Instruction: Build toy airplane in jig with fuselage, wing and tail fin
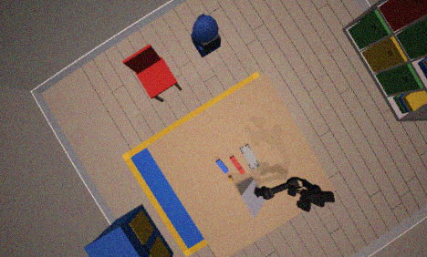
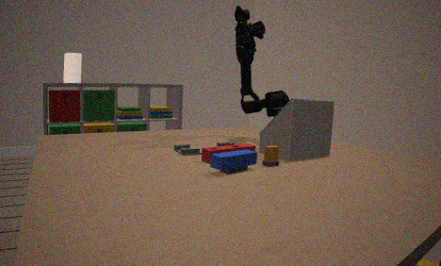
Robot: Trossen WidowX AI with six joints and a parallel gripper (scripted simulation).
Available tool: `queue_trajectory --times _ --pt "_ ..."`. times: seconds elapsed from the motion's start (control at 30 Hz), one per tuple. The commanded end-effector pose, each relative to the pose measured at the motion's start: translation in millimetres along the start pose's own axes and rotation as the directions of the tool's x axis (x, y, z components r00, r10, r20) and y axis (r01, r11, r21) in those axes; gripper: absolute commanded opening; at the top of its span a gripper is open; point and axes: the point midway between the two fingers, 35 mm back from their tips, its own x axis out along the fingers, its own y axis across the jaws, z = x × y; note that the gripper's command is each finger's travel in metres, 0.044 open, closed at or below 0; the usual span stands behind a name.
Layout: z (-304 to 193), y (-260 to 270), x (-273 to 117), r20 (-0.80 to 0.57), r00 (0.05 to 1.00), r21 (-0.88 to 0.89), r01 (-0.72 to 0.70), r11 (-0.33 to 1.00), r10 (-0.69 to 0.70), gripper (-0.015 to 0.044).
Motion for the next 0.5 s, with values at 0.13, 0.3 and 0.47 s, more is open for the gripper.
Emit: queue_trajectory --times 0.13,0.3,0.47 --pt "17.2 80.1 82.9 -0.094 0.902 0.363 -0.364 0.858 0.422 0.044" --pt "15.9 126.1 109.9 -0.144 0.791 0.555 -0.433 0.71 0.595 0.044" --pt "10.6 174.0 127.3 -0.188 0.649 0.724 -0.416 0.55 0.738 0.044"
